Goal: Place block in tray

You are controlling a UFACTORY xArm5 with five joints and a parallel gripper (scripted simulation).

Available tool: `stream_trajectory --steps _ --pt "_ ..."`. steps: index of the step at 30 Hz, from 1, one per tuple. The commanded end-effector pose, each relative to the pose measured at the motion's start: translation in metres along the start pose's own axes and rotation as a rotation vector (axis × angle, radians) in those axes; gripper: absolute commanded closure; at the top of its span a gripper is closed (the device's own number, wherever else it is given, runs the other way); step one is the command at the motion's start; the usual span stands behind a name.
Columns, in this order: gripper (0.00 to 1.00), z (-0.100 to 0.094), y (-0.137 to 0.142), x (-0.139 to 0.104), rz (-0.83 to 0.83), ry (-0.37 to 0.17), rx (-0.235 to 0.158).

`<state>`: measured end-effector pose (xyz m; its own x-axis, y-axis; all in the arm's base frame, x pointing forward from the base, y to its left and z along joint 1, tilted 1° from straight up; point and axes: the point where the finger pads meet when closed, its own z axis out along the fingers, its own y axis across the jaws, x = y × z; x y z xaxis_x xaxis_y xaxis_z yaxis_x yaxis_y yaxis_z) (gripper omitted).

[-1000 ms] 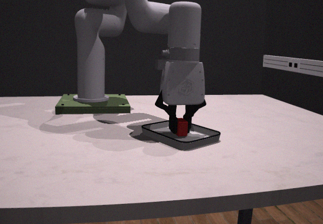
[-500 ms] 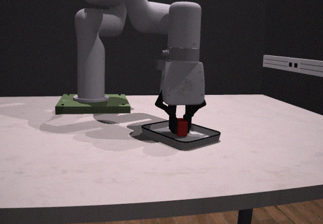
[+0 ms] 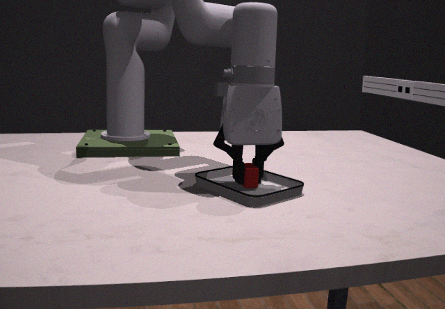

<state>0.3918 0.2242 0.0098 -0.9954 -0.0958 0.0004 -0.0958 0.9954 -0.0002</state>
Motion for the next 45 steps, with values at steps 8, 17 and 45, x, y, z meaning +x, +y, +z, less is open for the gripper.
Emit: stream_trajectory --steps 8,17,45 --pt "1.0 -0.0011 0.0005 -0.0011 0.0 -0.003 -0.001" --pt "0.53 -0.0011 0.0005 -0.0011 0.0 -0.003 -0.001" --pt "0.53 -0.0011 0.0005 -0.0011 0.0 -0.003 -0.001"
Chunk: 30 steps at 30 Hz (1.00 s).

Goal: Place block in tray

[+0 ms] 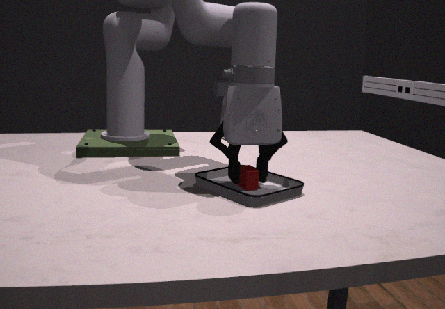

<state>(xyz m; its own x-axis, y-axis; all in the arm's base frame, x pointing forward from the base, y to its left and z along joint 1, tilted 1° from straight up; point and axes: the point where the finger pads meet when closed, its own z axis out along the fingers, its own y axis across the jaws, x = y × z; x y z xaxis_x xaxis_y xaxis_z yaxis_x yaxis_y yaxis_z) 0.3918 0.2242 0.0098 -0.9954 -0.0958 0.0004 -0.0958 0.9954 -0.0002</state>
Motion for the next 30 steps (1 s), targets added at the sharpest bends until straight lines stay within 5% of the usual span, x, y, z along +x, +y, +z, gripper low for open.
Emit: stream_trajectory --steps 1,12,30 --pt "0.53 -0.001 0.0 -0.001 0.0 -0.003 -0.001" --pt "0.53 -0.007 0.0 -0.001 0.0 -0.003 -0.001" --pt "0.53 -0.049 0.0 -0.001 0.0 -0.003 -0.001"
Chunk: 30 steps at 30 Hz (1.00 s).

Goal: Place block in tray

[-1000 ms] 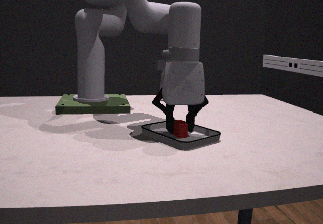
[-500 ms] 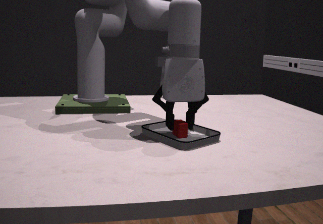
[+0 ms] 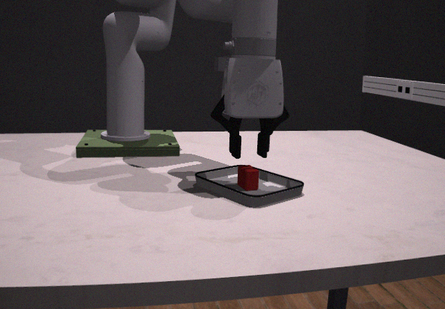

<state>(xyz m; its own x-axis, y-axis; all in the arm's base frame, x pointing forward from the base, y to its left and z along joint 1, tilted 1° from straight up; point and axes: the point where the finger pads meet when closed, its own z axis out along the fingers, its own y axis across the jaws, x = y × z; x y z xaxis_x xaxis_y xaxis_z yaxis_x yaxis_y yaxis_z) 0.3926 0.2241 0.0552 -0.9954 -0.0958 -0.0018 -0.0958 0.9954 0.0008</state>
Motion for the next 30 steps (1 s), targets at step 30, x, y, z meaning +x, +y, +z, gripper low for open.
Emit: stream_trajectory --steps 30 --pt "0.53 -0.013 -0.048 0.106 0.0 -0.001 0.0"
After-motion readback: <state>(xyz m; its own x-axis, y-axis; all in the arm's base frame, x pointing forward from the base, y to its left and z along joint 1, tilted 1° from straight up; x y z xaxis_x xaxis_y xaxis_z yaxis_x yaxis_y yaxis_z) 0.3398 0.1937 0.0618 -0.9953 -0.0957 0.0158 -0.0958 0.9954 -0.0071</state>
